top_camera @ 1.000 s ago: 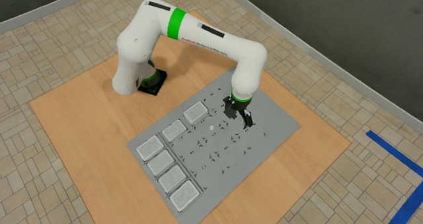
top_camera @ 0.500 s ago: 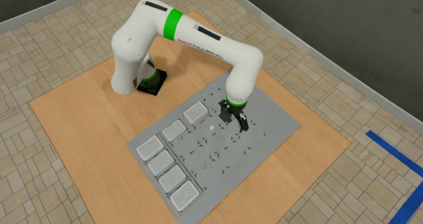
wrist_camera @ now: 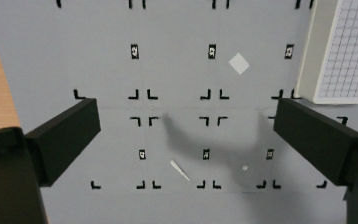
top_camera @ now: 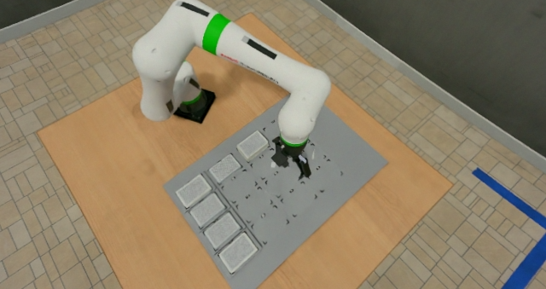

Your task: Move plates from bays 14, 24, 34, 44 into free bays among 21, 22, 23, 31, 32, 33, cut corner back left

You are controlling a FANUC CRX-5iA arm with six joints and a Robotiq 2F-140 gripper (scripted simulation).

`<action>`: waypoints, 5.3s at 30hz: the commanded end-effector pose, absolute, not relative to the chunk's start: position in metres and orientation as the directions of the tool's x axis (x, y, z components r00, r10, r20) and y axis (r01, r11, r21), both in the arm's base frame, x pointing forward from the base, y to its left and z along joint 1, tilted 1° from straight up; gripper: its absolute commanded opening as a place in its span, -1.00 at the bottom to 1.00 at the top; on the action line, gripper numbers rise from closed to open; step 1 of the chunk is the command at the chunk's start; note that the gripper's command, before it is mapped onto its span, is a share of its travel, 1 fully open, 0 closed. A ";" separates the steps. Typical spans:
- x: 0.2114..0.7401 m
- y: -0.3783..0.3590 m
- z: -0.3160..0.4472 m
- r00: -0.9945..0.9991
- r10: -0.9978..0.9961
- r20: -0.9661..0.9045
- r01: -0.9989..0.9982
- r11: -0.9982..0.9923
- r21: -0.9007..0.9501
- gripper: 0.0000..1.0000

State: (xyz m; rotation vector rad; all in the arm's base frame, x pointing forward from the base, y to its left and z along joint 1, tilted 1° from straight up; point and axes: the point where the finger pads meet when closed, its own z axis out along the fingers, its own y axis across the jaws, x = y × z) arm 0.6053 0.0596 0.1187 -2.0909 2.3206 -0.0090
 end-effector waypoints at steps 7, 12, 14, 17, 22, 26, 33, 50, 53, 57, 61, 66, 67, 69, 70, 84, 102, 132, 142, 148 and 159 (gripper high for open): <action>0.603 0.029 0.120 -0.104 -0.995 -0.010 -0.994 0.104 -0.018 1.00; 0.601 0.013 0.119 -0.104 -0.995 -0.010 -0.994 0.104 -0.018 1.00; 0.600 0.005 0.119 -0.104 -0.995 -0.010 -0.994 0.104 -0.018 1.00; 0.599 -0.007 0.119 -0.104 -0.995 -0.010 -0.994 0.104 -0.018 1.00; 0.597 -0.023 0.119 -0.104 -0.995 -0.010 -0.994 0.104 -0.018 1.00; 0.597 -0.023 0.119 -0.104 -0.995 -0.010 -0.994 0.104 -0.018 1.00; 0.597 -0.022 0.119 -0.103 -0.995 -0.010 -0.994 0.104 -0.018 1.00; 0.597 -0.022 0.119 -0.103 -0.995 -0.010 -0.994 0.104 -0.018 1.00; 0.597 -0.022 0.119 -0.103 -0.995 -0.010 -0.994 0.104 -0.018 1.00; 0.597 -0.022 0.119 -0.103 -0.995 -0.010 -0.994 0.104 -0.018 1.00; 0.597 -0.022 0.119 -0.103 -0.995 -0.010 -0.994 0.104 -0.018 1.00; 0.597 -0.022 0.119 -0.103 -0.995 -0.010 -0.994 0.104 -0.018 1.00; 0.597 -0.022 0.119 -0.103 -0.995 -0.010 -0.994 0.104 -0.018 1.00; 0.597 -0.026 0.119 -0.104 -0.995 -0.010 -0.994 0.104 -0.018 1.00; 0.597 -0.030 0.119 -0.104 -0.995 -0.010 -0.994 0.104 -0.018 1.00; 0.592 -0.078 0.119 -0.104 -0.995 -0.009 -0.994 0.104 -0.018 1.00; 0.585 -0.142 0.118 -0.104 -0.995 -0.009 -0.994 0.104 -0.018 1.00; 0.580 -0.186 0.117 -0.103 -0.995 -0.009 -0.994 0.104 -0.018 1.00; 0.580 -0.186 0.117 -0.103 -0.995 -0.009 -0.994 0.104 -0.018 1.00; 0.580 -0.186 0.117 -0.103 -0.995 -0.009 -0.994 0.104 -0.018 1.00; 0.580 -0.186 0.117 -0.103 -0.995 -0.009 -0.994 0.104 -0.018 1.00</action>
